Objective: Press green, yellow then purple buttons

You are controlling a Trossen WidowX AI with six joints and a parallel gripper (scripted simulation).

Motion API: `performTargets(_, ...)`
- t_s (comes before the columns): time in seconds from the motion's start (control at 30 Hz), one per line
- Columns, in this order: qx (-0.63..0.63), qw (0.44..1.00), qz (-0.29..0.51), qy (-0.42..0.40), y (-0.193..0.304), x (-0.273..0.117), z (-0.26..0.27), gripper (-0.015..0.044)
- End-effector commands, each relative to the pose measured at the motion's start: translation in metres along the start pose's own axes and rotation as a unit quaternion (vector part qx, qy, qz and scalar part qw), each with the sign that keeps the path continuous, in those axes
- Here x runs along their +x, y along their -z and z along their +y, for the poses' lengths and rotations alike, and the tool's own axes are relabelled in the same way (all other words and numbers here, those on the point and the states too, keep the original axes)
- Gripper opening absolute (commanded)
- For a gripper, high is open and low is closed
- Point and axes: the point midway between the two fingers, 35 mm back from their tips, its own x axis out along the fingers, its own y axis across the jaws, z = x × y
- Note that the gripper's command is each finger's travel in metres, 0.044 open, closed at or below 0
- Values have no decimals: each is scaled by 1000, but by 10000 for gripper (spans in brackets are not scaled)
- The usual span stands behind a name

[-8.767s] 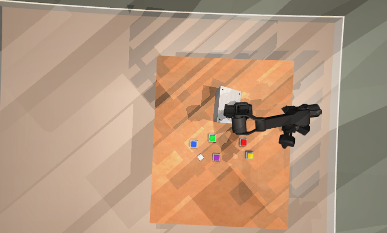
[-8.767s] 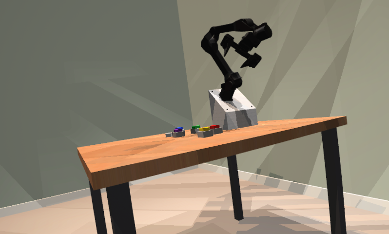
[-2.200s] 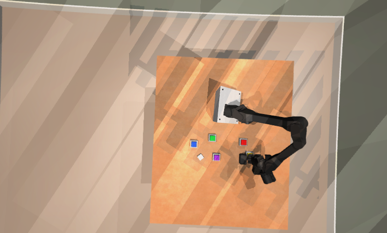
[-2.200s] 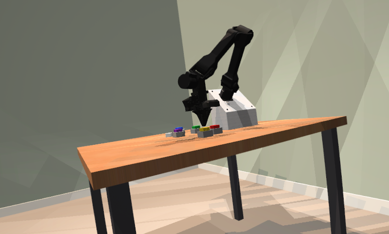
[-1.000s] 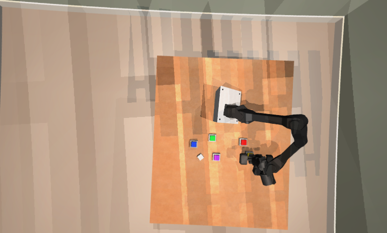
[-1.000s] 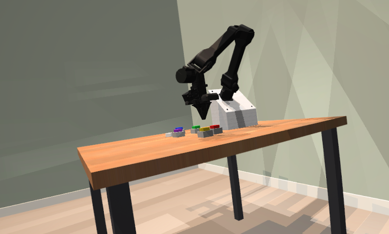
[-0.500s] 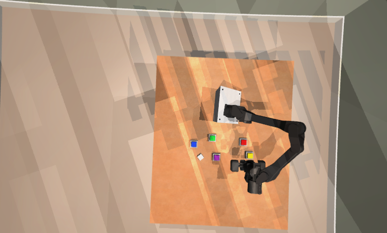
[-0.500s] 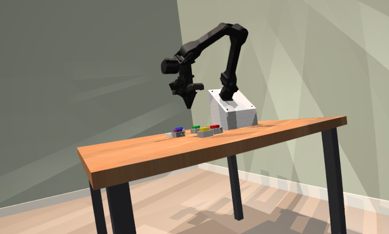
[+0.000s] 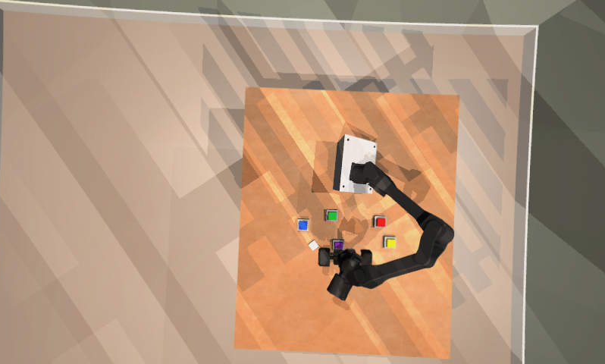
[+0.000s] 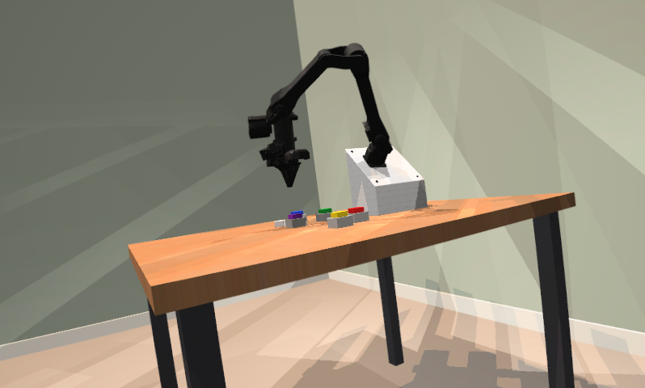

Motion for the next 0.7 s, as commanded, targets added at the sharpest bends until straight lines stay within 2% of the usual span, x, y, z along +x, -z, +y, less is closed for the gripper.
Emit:
performTargets(0.0,0,1000,7,-6,3,43,1,20)
performTargets(0.07,0,1000,7,-7,5,56,2,20)
performTargets(0.67,0,1000,7,-7,5,78,2,20)
